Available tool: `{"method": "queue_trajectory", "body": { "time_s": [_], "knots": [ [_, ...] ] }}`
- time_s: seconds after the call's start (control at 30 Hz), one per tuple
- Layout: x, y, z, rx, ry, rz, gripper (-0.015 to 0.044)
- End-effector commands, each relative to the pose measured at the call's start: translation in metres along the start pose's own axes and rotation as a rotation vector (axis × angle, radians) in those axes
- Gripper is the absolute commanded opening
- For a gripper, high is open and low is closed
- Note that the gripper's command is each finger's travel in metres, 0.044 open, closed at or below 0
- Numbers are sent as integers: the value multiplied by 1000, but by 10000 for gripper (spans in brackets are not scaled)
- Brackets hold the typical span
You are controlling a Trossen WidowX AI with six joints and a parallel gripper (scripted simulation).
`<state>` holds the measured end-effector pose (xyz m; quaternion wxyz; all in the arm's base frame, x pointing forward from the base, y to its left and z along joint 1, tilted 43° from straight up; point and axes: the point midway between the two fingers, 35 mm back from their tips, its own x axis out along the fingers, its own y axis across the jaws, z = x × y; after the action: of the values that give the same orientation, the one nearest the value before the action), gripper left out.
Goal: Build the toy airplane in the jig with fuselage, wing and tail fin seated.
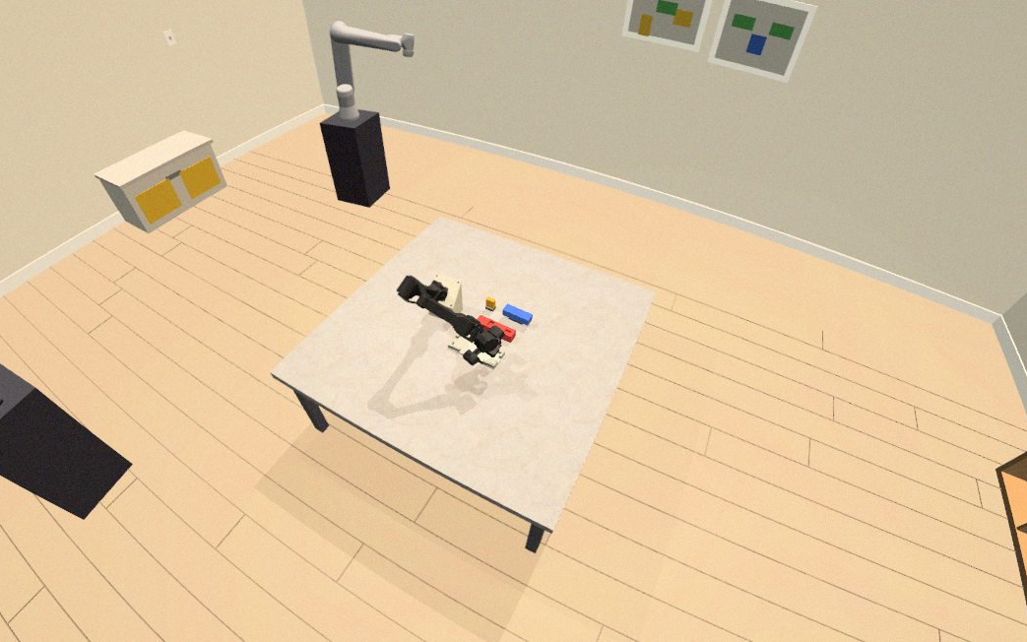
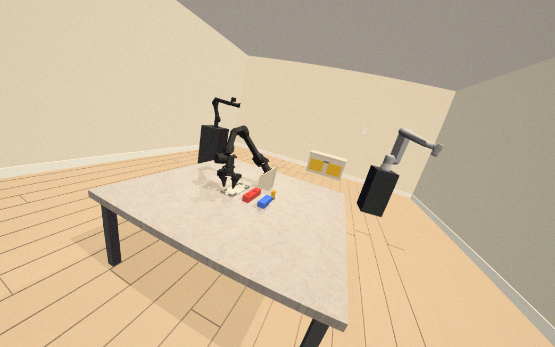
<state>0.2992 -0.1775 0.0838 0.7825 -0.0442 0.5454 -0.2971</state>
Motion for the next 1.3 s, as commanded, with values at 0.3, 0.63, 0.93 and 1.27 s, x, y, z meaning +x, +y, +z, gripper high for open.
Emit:
{"method": "queue_trajectory", "body": {
  "time_s": [0.3,0.63,0.93,1.27],
  "knots": [
    [-40,131,-63,-221,187,-120,440],
    [-61,161,-90,-292,171,-246,440],
    [-10,147,-97,-292,170,-248,440],
    [6,142,-99,-292,170,-249,440]
  ]
}}
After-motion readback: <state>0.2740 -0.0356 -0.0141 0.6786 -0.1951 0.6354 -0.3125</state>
